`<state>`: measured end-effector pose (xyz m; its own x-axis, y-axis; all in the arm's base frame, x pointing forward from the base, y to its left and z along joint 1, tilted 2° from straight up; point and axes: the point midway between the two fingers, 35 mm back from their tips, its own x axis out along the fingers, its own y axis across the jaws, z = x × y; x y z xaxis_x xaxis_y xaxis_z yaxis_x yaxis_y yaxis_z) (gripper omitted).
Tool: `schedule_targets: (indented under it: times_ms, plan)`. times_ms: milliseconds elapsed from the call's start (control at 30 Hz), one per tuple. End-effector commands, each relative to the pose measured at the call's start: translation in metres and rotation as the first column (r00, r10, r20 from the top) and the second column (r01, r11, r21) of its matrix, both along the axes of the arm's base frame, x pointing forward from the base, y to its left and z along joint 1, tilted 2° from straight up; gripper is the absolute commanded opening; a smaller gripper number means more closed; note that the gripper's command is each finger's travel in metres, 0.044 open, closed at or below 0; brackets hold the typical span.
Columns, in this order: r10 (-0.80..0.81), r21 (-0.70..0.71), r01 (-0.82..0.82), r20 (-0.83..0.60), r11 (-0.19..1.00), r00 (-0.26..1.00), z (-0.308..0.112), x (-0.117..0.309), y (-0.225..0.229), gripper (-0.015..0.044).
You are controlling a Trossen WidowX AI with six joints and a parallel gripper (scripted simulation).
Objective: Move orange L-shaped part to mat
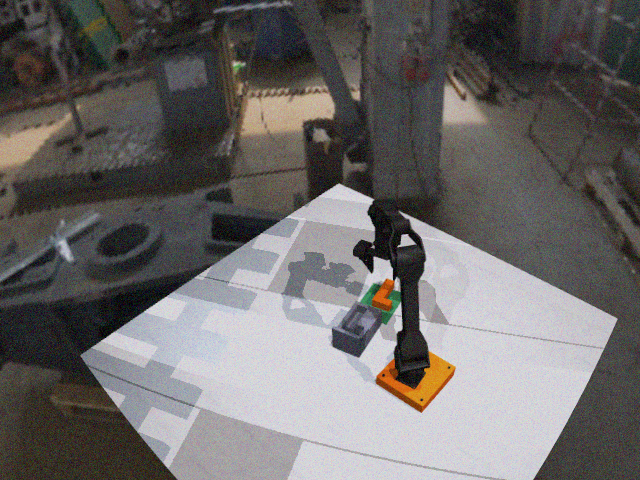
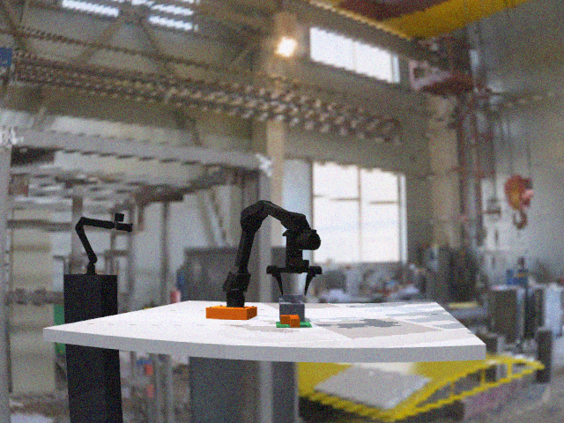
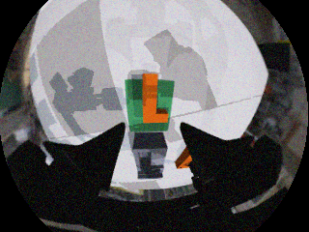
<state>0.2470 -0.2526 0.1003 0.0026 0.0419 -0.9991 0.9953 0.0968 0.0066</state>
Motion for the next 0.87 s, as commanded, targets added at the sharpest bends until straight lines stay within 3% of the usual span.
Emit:
schedule_targets:
  times_ms: [0,833]
  plan:
    - [0.002,-0.021,-0.002,0.017,1.0,1.0,0.0446,0.0001,-0.0023,0.04]
    - [-0.001,-0.03,0.002,0.028,1.0,1.0,0.0497,0.001,-0.0028,0.04]
